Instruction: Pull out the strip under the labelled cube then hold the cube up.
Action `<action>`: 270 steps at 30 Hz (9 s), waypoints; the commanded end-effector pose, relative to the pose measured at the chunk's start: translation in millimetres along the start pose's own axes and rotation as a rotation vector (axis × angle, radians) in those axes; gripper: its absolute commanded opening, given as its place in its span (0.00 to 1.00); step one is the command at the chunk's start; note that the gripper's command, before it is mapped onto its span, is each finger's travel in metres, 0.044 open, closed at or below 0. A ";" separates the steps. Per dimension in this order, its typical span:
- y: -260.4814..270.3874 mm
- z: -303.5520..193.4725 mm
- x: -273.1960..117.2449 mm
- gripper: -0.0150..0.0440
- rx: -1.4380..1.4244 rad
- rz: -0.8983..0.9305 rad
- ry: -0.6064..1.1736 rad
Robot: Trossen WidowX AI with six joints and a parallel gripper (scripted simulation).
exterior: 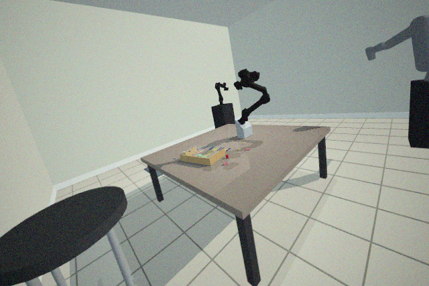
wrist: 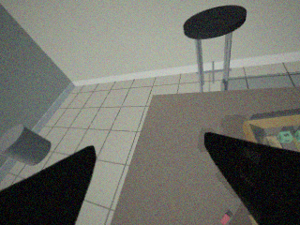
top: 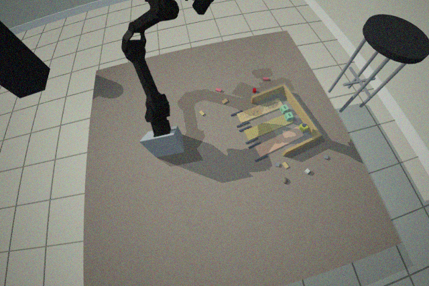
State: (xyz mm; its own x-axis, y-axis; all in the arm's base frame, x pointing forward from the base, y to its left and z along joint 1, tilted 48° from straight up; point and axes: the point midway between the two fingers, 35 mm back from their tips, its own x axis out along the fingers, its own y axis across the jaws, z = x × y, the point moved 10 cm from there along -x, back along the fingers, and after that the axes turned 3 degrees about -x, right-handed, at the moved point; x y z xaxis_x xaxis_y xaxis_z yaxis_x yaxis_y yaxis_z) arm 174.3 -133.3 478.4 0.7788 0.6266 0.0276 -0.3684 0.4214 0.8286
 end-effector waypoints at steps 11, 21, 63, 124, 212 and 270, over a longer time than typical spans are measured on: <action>-99.7 8.2 13.6 0.93 -0.014 0.060 -0.135; -224.1 -44.1 34.5 0.93 -0.011 -0.085 -0.232; -373.2 -185.7 77.7 0.58 -0.033 -0.523 0.266; -438.6 -211.3 201.4 0.25 0.022 -0.349 0.975; -446.4 -240.2 209.4 0.25 0.024 -0.346 0.975; -431.3 -291.3 141.4 0.25 0.027 -0.348 0.977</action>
State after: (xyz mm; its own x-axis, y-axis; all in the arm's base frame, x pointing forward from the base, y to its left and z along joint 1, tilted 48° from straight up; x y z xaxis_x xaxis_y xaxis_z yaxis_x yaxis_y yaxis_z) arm 307.0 -39.9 -32.9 0.1133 0.7358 -0.6676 -0.1925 0.6755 0.7118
